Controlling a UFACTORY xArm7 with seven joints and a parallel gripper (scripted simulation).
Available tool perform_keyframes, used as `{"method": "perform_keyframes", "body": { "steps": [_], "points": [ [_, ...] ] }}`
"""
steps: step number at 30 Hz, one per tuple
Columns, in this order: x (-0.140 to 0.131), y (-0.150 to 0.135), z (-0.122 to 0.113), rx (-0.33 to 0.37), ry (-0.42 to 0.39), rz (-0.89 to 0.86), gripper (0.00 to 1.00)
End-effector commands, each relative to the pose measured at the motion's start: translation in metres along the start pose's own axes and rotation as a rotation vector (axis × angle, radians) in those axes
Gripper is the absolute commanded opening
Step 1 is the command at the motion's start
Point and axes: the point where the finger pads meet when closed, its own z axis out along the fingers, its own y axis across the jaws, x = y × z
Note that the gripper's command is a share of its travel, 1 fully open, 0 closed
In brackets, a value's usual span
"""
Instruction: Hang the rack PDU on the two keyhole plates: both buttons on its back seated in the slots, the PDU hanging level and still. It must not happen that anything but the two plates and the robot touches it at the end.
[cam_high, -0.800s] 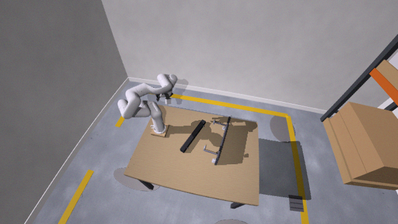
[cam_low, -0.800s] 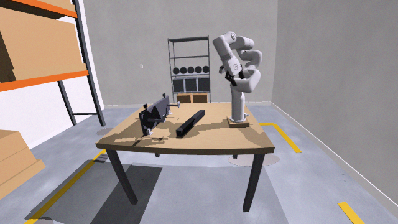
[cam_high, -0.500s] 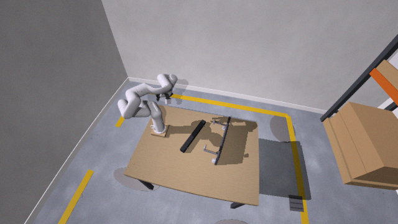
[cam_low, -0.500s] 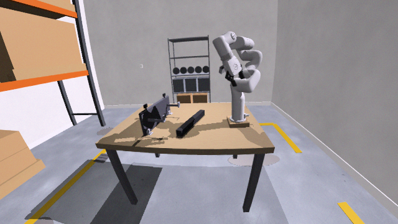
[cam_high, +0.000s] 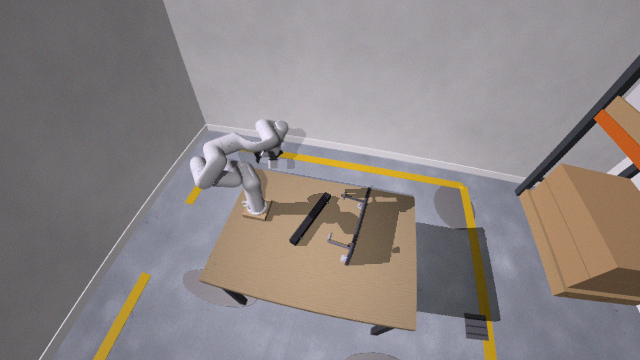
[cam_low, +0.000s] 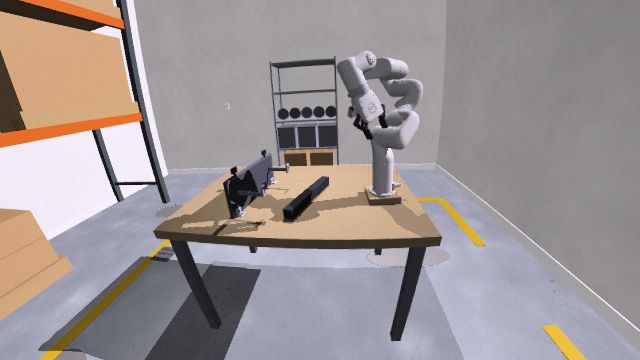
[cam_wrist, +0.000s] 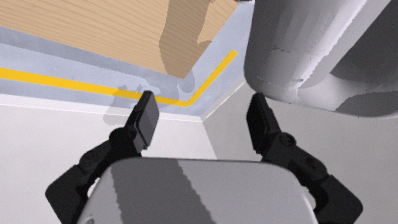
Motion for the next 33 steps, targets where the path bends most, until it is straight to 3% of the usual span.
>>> {"method": "perform_keyframes", "body": {
  "steps": [1, 5, 6, 8, 10, 11, 12, 13, 15, 16, 21, 33],
  "points": [
    [0.041, -0.059, -0.023, 0.125, -0.025, 0.249, 1.00],
    [0.077, -0.093, -0.037, 0.189, -0.031, 0.383, 1.00],
    [0.093, -0.098, -0.041, 0.241, -0.031, 0.494, 1.00],
    [0.109, -0.114, -0.046, 0.244, -0.032, 0.500, 1.00],
    [0.109, -0.114, -0.046, 0.244, -0.032, 0.500, 1.00],
    [0.142, -0.130, -0.054, 0.296, -0.028, 0.614, 1.00],
    [0.144, -0.131, -0.055, 0.296, -0.028, 0.614, 1.00],
    [0.163, -0.135, -0.058, 0.343, -0.021, 0.716, 1.00],
    [0.177, -0.144, -0.062, 0.343, -0.021, 0.716, 1.00],
    [0.196, -0.146, -0.064, 0.382, -0.012, 0.803, 1.00],
    [0.259, -0.159, -0.073, 0.447, 0.008, 0.945, 1.00],
    [0.266, -0.160, -0.074, 0.453, 0.011, 0.958, 1.00]
  ]
}}
